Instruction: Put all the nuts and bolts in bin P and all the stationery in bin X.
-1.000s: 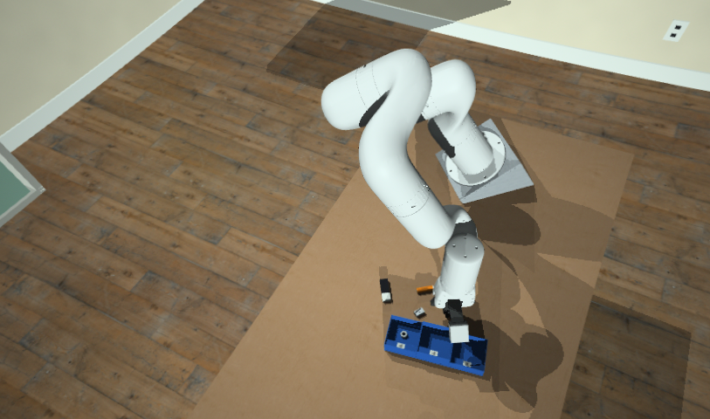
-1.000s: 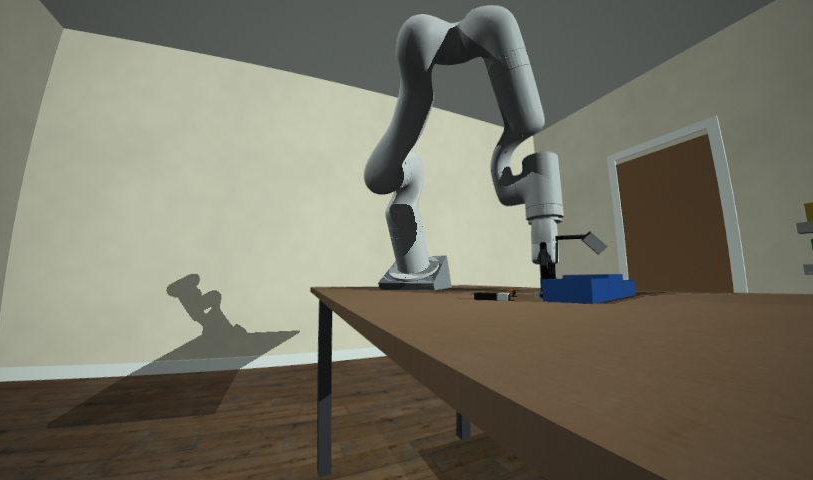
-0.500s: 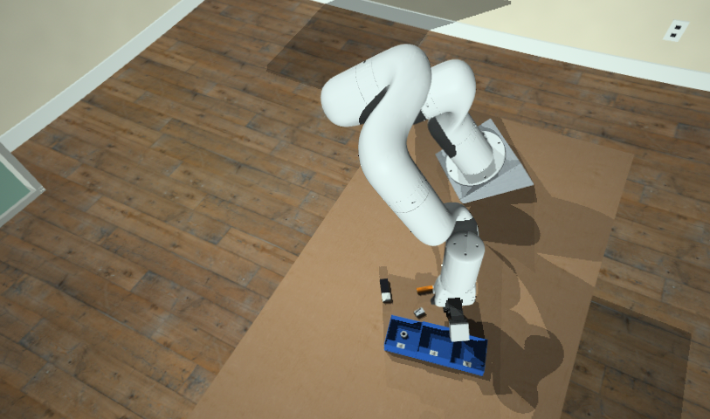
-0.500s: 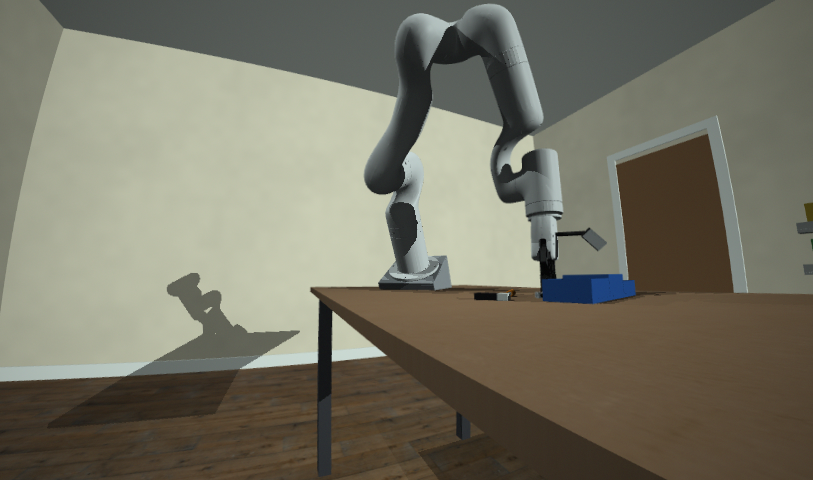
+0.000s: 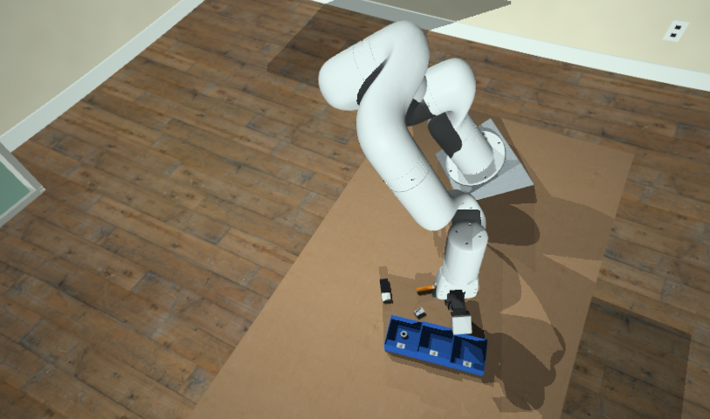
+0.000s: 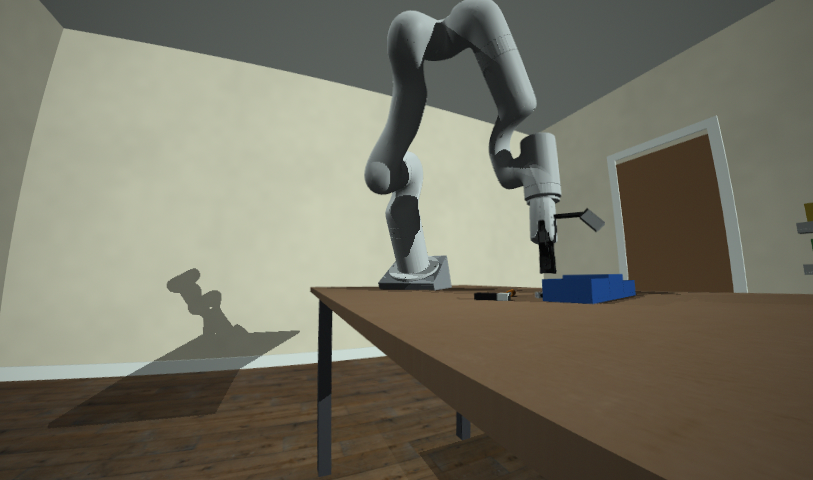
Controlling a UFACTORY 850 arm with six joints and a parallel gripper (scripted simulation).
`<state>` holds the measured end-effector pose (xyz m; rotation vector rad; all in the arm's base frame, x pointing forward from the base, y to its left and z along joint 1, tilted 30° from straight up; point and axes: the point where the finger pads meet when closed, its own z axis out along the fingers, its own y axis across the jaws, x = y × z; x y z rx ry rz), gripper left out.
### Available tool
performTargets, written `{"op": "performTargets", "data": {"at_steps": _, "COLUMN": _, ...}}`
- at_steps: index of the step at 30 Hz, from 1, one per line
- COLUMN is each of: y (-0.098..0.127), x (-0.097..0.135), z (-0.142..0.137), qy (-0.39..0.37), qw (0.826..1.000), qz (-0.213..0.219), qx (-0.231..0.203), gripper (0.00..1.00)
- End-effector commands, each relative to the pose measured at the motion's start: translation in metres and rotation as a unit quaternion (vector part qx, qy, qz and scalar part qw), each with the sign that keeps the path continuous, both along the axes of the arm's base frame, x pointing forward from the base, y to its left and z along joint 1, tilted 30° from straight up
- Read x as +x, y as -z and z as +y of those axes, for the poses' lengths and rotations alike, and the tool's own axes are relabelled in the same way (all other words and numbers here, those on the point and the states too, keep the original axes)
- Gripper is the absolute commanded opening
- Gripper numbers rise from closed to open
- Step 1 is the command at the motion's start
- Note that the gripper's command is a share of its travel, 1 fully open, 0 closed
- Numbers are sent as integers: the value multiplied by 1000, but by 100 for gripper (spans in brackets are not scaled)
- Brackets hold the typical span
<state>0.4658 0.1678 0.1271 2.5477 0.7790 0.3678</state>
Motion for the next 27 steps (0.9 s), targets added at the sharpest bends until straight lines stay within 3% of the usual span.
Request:
{"op": "performTargets", "data": {"at_steps": 1, "y": -9, "x": -3, "z": 4, "qy": 0, "qw": 1000, "qz": 1, "qx": -1, "gripper": 0}}
{"op": "performTargets", "data": {"at_steps": 27, "y": -17, "x": -7, "z": 7, "qy": 0, "qw": 1000, "qz": 1, "qx": -1, "gripper": 0}}
